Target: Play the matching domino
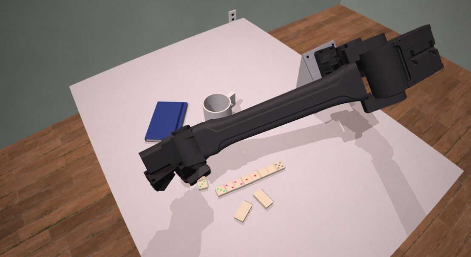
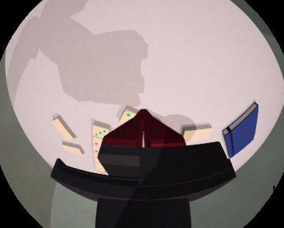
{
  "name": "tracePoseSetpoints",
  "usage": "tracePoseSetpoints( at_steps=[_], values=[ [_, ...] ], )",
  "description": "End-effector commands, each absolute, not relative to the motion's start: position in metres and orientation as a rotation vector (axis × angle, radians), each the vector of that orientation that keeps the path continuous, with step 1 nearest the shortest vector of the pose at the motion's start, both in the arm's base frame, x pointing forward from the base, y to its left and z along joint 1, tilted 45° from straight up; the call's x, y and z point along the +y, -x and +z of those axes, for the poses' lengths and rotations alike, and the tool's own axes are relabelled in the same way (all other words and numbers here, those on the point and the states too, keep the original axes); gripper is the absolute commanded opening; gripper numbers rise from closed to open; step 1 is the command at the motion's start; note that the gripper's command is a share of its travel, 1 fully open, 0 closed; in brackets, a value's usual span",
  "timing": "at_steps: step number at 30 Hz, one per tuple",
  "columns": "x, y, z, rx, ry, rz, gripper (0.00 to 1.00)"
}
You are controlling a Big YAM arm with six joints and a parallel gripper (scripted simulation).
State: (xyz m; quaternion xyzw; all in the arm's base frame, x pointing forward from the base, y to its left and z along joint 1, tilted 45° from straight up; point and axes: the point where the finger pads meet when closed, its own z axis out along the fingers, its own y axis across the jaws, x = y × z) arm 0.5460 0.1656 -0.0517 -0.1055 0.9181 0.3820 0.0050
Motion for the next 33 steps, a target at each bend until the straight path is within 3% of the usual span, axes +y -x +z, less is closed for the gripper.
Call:
tracePoseSetpoints(
  at_steps=[1,33],
  values=[
    [0.154,-0.560,-0.033,2.827,0.334,1.168,0.00],
    [0.149,-0.561,-0.033,2.828,0.320,1.166,0.00]
  ],
)
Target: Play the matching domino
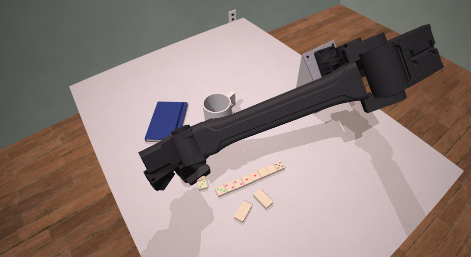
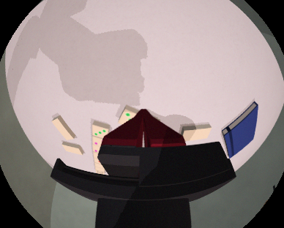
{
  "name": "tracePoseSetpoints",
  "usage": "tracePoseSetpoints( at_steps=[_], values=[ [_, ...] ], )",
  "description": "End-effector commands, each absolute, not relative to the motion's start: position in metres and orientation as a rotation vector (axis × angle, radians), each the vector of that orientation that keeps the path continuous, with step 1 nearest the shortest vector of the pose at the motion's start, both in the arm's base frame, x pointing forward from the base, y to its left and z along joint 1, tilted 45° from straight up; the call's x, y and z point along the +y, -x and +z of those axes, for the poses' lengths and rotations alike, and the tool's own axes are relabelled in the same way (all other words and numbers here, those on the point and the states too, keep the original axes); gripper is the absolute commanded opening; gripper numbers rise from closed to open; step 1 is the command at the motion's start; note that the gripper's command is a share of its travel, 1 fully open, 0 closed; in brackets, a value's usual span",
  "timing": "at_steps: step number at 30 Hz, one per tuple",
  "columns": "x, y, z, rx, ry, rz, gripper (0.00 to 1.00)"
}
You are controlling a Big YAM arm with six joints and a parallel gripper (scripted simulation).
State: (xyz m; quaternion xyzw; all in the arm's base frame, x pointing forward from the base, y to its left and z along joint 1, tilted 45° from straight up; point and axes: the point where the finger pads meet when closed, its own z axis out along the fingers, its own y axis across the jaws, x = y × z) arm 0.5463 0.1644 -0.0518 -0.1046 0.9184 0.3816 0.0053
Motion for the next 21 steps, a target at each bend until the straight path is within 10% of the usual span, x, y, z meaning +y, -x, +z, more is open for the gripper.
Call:
tracePoseSetpoints(
  at_steps=[1,21],
  values=[
    [0.149,-0.561,-0.033,2.828,0.320,1.166,0.00],
    [0.095,-0.552,0.009,2.868,0.269,1.186,0.00]
  ],
)
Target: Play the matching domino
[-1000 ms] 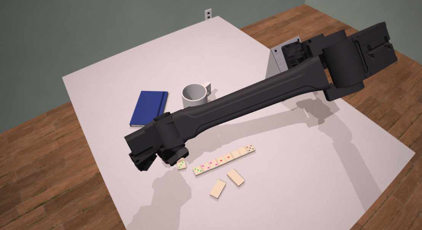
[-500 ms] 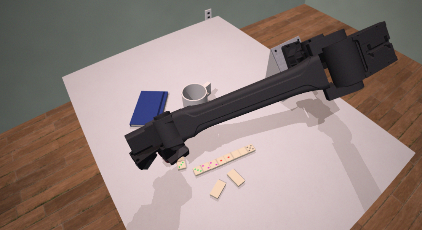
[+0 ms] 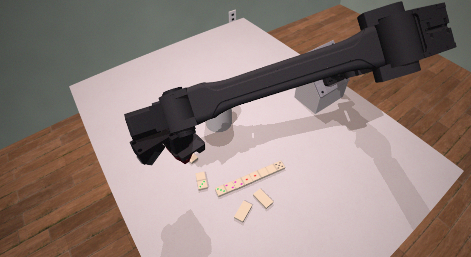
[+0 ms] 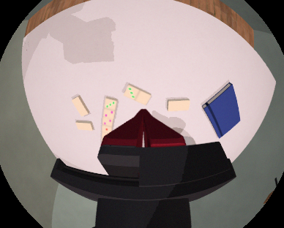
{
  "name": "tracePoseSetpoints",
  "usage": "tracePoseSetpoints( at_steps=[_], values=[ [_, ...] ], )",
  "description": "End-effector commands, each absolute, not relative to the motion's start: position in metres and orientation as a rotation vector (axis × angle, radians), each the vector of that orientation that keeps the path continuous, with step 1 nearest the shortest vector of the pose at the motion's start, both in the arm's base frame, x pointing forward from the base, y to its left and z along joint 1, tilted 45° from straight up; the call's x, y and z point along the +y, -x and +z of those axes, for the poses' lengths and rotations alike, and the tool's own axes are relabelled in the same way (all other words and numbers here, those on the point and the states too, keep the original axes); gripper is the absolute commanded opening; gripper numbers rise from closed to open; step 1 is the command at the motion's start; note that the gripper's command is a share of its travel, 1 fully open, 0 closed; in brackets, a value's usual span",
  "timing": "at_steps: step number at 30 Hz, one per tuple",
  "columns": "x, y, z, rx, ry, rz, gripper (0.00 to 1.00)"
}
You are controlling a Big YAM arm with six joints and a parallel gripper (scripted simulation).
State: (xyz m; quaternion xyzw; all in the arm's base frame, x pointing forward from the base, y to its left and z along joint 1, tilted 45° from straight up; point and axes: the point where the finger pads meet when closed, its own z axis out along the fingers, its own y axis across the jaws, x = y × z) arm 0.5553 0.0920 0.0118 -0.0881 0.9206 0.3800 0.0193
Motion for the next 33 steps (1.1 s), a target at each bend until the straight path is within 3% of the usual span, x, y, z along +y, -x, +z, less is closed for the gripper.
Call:
tracePoseSetpoints(
  at_steps=[1,33],
  values=[
    [0.094,-0.554,0.012,2.864,0.273,1.183,0.00],
    [0.091,-0.553,0.017,2.871,0.267,1.190,0.00]
  ],
)
